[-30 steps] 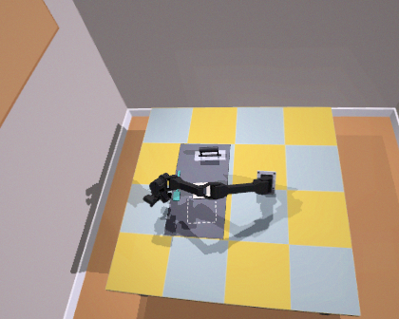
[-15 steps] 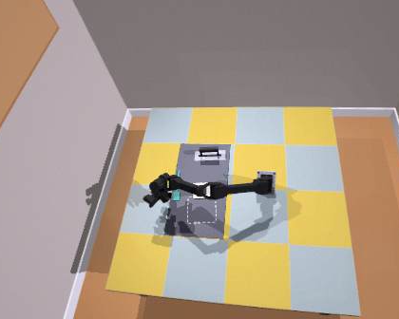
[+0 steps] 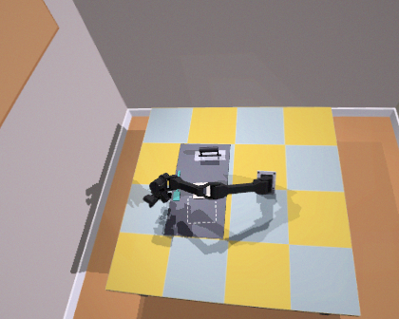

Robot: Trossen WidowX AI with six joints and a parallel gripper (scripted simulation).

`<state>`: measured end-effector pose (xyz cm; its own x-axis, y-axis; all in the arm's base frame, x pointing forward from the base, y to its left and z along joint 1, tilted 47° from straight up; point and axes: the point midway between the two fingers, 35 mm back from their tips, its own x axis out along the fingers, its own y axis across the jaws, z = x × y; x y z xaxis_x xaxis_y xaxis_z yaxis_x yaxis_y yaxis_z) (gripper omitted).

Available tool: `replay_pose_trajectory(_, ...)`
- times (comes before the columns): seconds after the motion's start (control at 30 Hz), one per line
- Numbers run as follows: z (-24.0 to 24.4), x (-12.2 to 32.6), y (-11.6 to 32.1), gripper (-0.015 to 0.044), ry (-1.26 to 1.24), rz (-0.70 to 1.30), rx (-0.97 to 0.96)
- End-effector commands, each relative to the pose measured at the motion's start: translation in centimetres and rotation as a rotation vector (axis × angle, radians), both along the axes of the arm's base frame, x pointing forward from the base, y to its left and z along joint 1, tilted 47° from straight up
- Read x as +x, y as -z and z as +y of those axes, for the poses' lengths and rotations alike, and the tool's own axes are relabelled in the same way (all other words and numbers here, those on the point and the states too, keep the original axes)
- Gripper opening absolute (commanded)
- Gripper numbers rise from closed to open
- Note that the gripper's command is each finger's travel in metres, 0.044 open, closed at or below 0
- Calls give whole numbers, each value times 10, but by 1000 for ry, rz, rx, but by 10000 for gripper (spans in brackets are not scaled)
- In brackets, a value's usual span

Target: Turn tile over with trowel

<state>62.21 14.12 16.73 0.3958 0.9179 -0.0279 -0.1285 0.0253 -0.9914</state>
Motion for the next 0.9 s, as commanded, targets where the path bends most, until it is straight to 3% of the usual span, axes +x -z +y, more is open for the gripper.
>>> replay_pose_trajectory(0.0,0,0,0,100,0,0,0)
replay_pose_trajectory(0.03,0,0,0,100,0,0,0)
replay_pose_trajectory(0.17,0,0,0,0,0,0,0)
replay_pose_trajectory(0.67,0,0,0,0,0,0,0)
replay_pose_trajectory(0.87,-1,0,0,152,1,2,0)
